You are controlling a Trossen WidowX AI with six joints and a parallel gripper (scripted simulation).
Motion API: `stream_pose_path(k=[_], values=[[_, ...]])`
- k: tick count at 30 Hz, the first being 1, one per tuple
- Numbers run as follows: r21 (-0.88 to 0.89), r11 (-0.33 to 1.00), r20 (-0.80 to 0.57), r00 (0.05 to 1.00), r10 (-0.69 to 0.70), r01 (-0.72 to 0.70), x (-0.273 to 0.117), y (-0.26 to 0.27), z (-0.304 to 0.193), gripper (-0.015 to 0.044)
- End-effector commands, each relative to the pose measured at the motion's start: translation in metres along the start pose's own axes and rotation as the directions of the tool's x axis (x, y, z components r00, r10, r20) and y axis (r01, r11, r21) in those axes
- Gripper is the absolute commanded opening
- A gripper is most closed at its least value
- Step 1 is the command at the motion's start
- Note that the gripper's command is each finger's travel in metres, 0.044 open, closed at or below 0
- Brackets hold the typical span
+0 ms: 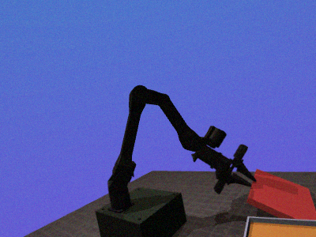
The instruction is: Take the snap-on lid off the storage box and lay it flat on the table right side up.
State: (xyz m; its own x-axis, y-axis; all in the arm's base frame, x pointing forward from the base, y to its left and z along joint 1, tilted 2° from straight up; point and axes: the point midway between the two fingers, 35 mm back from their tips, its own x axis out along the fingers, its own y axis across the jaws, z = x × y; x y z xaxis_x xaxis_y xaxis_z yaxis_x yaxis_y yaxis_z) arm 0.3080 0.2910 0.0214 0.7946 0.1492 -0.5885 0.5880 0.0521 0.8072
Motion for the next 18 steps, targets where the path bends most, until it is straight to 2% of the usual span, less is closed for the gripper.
stream_pose_path(k=[1,18], values=[[-0.012,1.000,0.008,1.000,-0.020,0.020,0.006,-0.011,0.003,0.0000],[-0.013,1.000,0.008,1.000,-0.020,0.020,0.014,-0.022,0.003,0.0000]])
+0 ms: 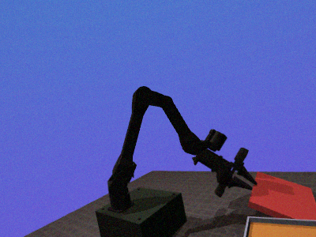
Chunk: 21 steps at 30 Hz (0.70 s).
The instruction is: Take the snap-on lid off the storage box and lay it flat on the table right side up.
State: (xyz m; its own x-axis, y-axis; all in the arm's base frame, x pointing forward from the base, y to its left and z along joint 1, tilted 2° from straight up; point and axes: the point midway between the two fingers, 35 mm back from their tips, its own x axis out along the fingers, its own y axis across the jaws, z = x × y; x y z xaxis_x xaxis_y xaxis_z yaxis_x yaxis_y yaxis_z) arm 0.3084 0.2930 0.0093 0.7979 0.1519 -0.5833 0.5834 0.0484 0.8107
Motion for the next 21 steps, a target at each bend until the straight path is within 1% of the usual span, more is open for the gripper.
stream_pose_path(k=[1,7,8,17,18,19,21], values=[[-0.015,1.000,0.010,1.000,-0.026,0.027,0.007,-0.013,0.005,0.0000],[-0.015,1.000,0.010,1.000,-0.026,0.027,0.009,-0.017,0.005,0.0000],[-0.004,1.000,0.003,1.000,-0.008,0.008,0.004,-0.005,0.000,0.0026],[-0.015,1.000,0.010,1.000,-0.026,0.026,0.003,-0.003,0.000,0.0262],[-0.015,1.000,0.010,1.000,-0.026,0.026,0.003,-0.003,0.000,0.0275],[-0.015,1.000,0.010,1.000,-0.026,0.026,0.003,-0.003,0.000,0.0275],[-0.015,1.000,0.010,1.000,-0.026,0.027,0.001,-0.007,0.001,0.0328]])
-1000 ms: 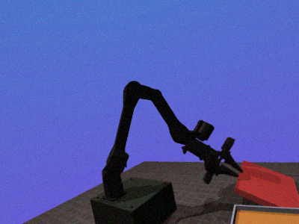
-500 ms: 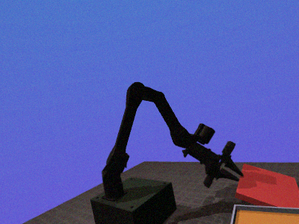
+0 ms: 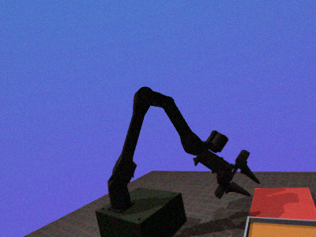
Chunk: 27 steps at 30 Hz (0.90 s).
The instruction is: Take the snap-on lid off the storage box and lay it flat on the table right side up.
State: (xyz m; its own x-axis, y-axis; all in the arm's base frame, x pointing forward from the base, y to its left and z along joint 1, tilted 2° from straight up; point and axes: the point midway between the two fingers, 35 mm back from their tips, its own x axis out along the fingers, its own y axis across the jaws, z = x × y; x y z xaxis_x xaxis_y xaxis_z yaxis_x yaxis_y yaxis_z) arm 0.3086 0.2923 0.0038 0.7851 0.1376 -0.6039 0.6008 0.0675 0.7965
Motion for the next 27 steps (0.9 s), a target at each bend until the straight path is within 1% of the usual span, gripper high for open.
stream_pose_path(k=[1,4,5,27], values=[[0.000,1.000,-0.003,1.000,-0.002,0.002,-0.003,-0.004,0.001,0.0354],[0.000,1.000,-0.003,1.000,-0.002,0.002,-0.008,-0.008,0.001,0.0432],[0.000,1.000,-0.003,1.000,-0.002,0.002,-0.009,-0.009,0.001,0.0440],[0.000,1.000,-0.003,1.000,-0.006,0.006,-0.043,-0.039,0.001,0.0440]])
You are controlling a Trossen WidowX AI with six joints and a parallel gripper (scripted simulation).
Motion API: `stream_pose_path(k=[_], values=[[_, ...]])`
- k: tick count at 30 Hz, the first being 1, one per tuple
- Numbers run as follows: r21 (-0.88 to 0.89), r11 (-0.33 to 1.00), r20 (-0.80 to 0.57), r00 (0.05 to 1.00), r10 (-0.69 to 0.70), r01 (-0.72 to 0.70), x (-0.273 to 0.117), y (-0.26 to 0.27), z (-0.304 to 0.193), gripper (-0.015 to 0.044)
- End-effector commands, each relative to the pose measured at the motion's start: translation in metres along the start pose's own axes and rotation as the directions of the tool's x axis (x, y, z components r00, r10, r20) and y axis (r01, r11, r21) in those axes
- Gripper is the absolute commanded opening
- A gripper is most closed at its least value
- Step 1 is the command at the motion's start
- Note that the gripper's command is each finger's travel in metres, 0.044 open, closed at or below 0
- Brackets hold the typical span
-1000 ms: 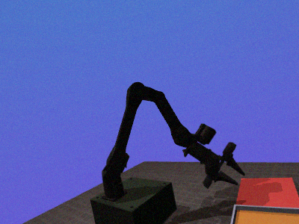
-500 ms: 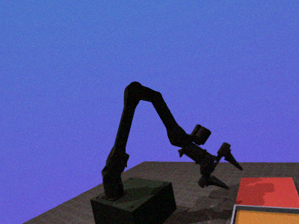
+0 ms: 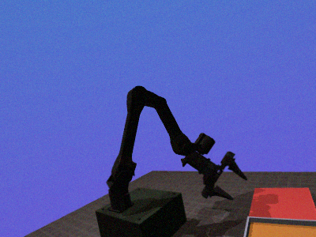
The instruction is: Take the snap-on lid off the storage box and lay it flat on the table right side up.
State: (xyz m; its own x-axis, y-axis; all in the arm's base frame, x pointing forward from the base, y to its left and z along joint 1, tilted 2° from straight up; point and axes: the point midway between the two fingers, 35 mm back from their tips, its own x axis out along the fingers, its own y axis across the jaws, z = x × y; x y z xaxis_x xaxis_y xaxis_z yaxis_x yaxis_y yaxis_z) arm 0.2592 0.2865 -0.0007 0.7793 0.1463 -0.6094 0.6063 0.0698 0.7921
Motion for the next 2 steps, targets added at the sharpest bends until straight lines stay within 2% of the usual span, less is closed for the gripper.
stream_pose_path(k=[1,2], values=[[0.002,1.000,0.006,1.000,0.001,-0.001,-0.0076,-0.0064,0.0022,0.0440],[0.002,1.000,0.006,1.000,0.001,-0.001,-0.0091,-0.0077,0.0022,0.0440]])
